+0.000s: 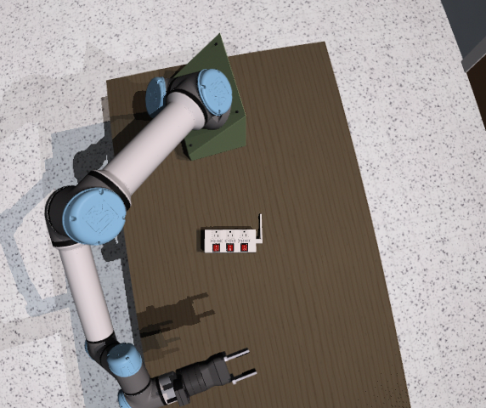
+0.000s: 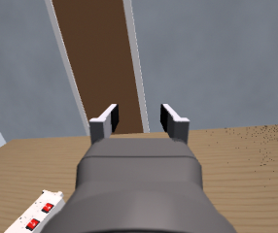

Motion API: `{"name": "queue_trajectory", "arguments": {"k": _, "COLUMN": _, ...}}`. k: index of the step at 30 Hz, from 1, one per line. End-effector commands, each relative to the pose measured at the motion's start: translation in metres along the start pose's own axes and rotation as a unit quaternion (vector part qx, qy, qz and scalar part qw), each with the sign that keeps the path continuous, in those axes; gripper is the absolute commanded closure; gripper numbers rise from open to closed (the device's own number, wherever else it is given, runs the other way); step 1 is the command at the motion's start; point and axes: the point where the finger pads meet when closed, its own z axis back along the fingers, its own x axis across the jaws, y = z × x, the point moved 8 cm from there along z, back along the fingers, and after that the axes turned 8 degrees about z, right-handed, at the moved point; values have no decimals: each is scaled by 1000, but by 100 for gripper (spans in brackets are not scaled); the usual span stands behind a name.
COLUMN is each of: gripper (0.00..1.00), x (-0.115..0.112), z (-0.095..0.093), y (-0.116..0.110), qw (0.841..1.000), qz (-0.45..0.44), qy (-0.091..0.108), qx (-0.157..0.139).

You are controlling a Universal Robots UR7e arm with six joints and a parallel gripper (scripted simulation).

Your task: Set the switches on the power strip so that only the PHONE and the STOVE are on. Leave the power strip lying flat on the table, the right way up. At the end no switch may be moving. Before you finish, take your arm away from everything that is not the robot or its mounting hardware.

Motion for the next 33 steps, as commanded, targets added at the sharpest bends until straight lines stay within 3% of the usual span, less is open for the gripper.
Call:
{"name": "queue_trajectory", "arguments": {"k": 1, "gripper": 0, "x": 0, "z": 0, "y": 1, "qw": 1000, "qz": 1, "qy": 0, "qx": 0}}
{"name": "queue_trajectory", "arguments": {"k": 22, "gripper": 0, "x": 0, "z": -1, "y": 1, "qw": 1000, "qz": 2, "qy": 0, "qx": -2}}
{"name": "queue_trajectory", "arguments": {"k": 33, "gripper": 0, "x": -11, "z": -19, "y": -11, "qw": 999, "qz": 32, "qy": 12, "qx": -37}}
